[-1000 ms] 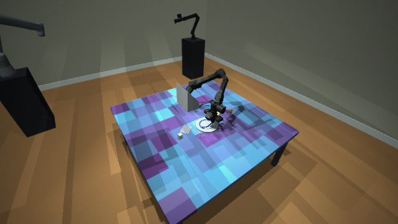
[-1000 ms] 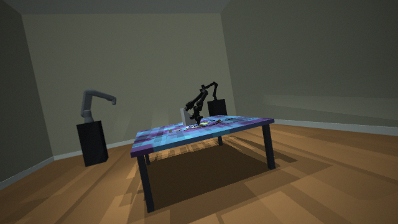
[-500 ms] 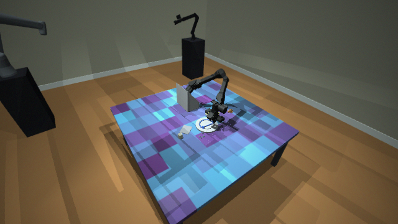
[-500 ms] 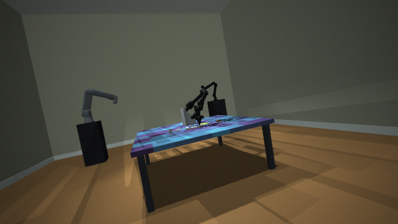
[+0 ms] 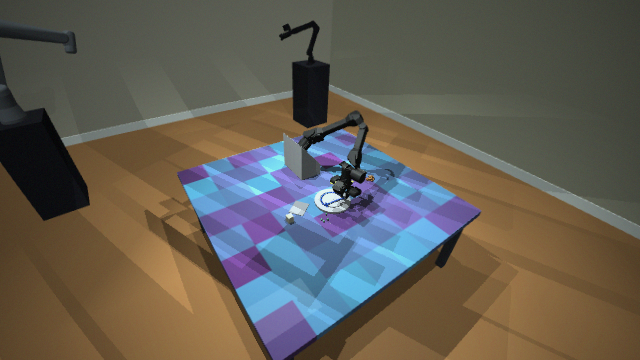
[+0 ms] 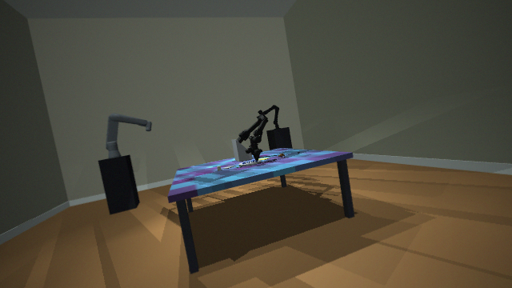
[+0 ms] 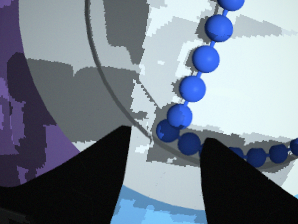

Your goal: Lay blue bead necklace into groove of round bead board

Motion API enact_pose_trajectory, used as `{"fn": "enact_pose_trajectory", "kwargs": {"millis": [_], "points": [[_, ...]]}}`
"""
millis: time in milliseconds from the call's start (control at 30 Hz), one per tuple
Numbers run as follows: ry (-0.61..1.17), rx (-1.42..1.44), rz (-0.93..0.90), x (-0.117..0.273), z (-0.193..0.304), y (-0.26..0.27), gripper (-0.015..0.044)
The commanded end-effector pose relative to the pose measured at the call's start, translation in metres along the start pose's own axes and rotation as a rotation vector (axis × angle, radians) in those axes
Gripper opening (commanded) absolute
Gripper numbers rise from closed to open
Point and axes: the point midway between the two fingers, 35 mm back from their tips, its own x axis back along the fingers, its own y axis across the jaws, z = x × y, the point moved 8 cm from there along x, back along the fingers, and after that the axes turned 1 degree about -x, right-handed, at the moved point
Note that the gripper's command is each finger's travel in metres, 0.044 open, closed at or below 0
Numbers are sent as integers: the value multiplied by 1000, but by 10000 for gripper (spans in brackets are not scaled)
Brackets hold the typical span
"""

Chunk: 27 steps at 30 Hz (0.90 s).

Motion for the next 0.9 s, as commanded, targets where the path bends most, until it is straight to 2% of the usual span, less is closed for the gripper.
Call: {"fn": "enact_pose_trajectory", "kwargs": {"millis": [0, 233, 867], "points": [[0, 1, 0, 0, 0, 0, 262], [-1, -6, 2, 2, 0, 0, 440], [-1, -5, 4, 5, 0, 0, 440]]}}
